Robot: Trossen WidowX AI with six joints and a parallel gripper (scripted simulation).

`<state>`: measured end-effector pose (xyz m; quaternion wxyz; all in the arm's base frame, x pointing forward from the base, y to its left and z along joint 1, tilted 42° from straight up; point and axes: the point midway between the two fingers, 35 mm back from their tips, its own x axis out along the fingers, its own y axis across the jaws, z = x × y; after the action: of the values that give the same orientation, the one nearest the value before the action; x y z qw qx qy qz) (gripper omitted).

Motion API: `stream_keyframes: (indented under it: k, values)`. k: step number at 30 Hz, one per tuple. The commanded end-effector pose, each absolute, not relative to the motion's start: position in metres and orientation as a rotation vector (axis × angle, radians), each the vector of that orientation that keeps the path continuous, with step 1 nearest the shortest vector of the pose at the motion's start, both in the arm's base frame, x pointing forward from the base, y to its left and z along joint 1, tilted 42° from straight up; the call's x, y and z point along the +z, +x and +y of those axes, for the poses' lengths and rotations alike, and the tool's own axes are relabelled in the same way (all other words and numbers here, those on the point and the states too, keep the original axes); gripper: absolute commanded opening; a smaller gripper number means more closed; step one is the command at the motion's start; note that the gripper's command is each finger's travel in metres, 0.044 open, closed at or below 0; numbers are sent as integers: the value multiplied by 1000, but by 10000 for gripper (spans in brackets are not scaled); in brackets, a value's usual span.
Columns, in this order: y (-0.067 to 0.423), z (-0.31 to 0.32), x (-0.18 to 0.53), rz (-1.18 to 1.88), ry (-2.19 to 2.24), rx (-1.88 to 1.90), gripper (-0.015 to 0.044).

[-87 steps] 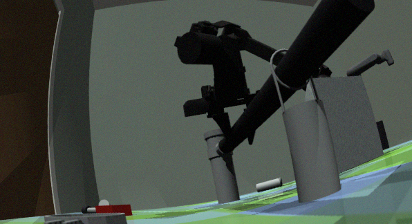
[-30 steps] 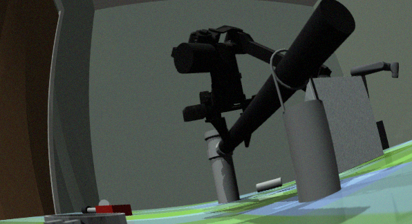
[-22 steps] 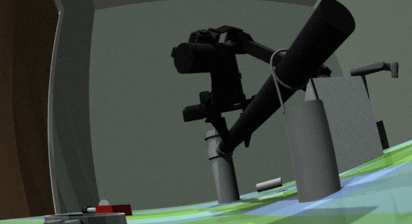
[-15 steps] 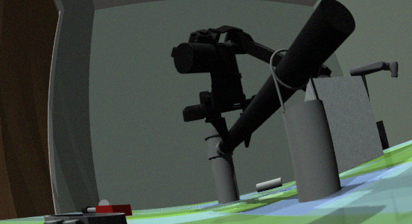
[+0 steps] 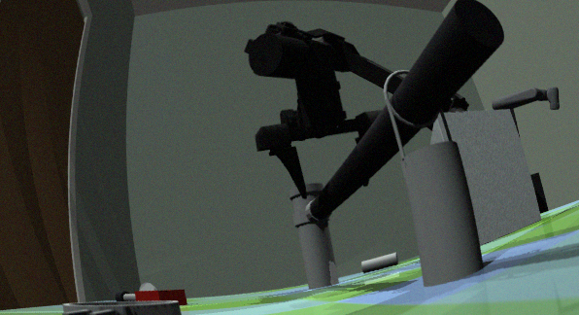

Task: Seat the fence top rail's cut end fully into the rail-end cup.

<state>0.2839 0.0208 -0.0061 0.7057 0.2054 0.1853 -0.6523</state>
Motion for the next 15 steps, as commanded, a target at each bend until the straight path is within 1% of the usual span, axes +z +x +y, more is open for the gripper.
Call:
stream_keyframes:
  k: [1,5,11,15]
  values:
    - [280,40,-6,411,454,-1456,440]
    - [282,39,-4,412,455,-1445,440]
    - [276,70,17,408,453,-1448,440]
    - [275,71,18,407,453,-1448,440]
